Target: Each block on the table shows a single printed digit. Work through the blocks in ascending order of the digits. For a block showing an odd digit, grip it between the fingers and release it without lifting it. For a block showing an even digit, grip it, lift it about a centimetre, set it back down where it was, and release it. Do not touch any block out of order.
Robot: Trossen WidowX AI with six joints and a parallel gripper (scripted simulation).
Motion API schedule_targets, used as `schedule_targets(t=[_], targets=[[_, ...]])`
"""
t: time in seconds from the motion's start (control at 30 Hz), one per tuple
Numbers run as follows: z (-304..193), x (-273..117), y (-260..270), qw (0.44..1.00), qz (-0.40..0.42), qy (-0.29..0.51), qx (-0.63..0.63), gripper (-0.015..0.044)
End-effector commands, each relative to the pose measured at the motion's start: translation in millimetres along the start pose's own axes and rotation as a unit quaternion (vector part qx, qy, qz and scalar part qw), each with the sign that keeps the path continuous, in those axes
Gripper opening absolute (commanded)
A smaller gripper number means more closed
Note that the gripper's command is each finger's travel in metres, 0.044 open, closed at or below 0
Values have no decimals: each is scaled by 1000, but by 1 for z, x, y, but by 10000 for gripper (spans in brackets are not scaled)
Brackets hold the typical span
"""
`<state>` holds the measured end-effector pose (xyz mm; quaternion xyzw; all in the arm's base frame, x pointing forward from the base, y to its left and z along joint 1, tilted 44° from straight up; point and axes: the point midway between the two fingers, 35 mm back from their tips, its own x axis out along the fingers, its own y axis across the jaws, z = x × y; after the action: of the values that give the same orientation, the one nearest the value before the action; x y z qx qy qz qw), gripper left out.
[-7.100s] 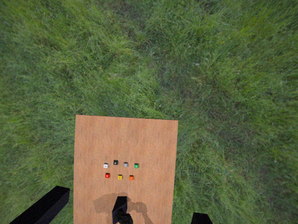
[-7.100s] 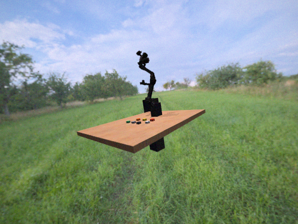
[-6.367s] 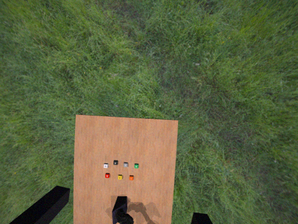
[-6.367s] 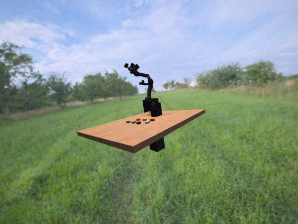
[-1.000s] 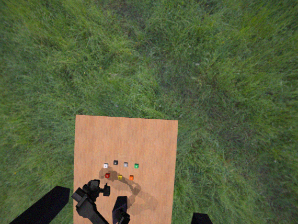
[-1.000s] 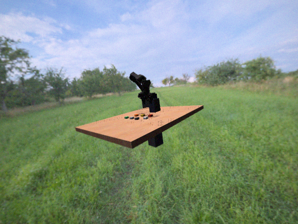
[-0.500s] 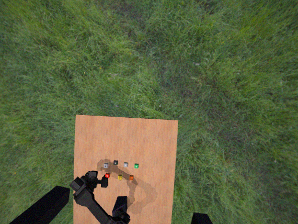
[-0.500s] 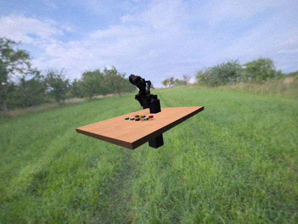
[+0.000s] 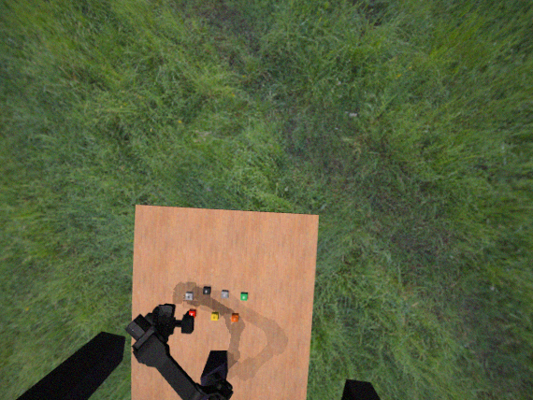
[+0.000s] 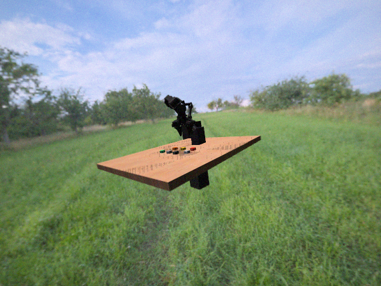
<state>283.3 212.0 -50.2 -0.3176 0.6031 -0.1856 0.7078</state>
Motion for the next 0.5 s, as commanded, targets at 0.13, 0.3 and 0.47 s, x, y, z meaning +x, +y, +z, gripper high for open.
schedule_targets(t=[0.13,0.3,0.47], targets=[[44,0,-83,1000,-5,-2,6,400],[44,0,-83,1000,-5,-2,6,400],[44,0,-83,1000,-5,-2,6,400]])
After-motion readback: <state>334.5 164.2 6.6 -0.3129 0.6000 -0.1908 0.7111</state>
